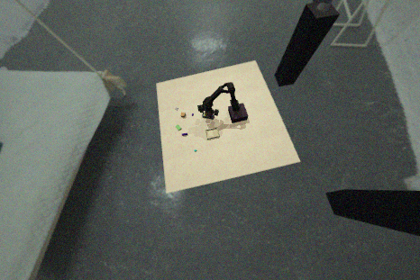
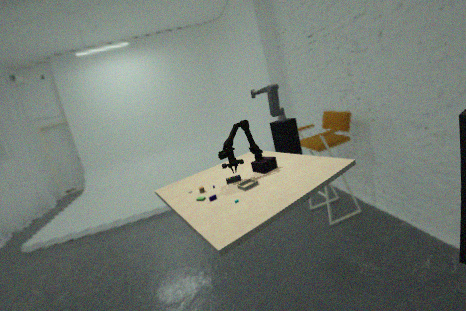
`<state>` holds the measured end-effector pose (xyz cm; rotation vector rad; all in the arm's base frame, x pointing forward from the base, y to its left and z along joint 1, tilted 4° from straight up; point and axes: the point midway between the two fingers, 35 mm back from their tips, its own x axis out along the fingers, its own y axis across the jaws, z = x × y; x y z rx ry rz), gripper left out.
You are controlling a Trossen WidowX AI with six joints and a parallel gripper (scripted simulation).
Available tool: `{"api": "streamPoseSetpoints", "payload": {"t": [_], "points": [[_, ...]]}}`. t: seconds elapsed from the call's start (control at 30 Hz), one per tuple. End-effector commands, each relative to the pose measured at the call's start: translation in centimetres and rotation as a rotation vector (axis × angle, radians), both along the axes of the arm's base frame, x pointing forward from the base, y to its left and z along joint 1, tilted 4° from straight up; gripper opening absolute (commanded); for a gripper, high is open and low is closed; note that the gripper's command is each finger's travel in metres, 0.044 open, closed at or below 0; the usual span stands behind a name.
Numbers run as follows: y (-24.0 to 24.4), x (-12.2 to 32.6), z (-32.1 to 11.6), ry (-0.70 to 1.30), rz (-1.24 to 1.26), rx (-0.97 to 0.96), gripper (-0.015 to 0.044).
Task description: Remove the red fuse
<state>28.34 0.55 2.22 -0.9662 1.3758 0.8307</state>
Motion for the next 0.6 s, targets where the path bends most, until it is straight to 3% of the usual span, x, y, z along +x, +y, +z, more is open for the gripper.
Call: {"api": "streamPoseSetpoints", "payload": {"t": [0.0,0.57], "points": [[-0.1,-0.2,-0.6,0.008,0.005,-0.004,0.0067],[-0.1,-0.1,-2.2,0.008,0.005,-0.004,0.0067]]}}
